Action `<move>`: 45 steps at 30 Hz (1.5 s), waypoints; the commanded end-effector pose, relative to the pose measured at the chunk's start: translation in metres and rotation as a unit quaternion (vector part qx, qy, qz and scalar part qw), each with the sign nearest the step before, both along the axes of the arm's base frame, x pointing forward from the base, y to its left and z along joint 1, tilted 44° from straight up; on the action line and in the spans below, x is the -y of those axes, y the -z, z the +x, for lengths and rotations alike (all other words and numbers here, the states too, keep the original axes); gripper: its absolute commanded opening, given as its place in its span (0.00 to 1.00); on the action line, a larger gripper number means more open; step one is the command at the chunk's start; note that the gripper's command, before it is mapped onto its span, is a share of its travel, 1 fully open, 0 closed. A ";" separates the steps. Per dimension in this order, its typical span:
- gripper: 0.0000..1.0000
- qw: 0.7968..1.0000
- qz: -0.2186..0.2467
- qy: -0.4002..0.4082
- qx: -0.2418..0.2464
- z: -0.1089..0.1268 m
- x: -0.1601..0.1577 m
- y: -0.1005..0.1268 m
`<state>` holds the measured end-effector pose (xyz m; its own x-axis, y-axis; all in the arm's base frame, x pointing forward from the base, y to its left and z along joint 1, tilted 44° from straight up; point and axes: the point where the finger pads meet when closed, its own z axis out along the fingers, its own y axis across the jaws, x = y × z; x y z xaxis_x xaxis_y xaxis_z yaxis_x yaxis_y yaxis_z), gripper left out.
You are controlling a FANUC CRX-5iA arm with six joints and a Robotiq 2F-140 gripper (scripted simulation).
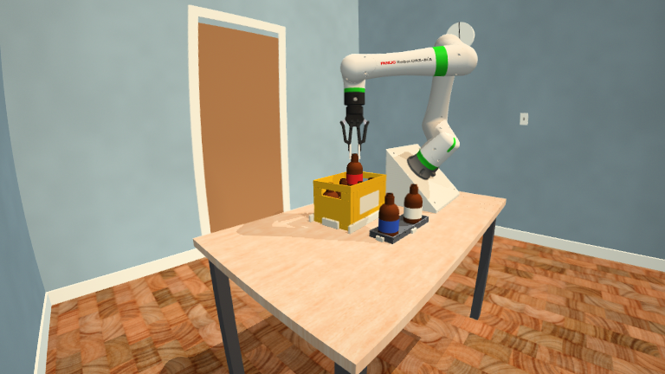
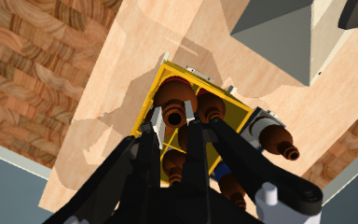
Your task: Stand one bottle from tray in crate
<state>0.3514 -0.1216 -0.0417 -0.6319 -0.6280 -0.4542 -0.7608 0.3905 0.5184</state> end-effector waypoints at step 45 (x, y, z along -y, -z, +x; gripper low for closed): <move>0.00 1.000 0.000 0.000 0.000 -0.002 -0.008 0.008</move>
<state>0.3501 -0.1159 -0.0478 -0.6319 -0.6280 -0.4542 -0.7608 0.3904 0.5185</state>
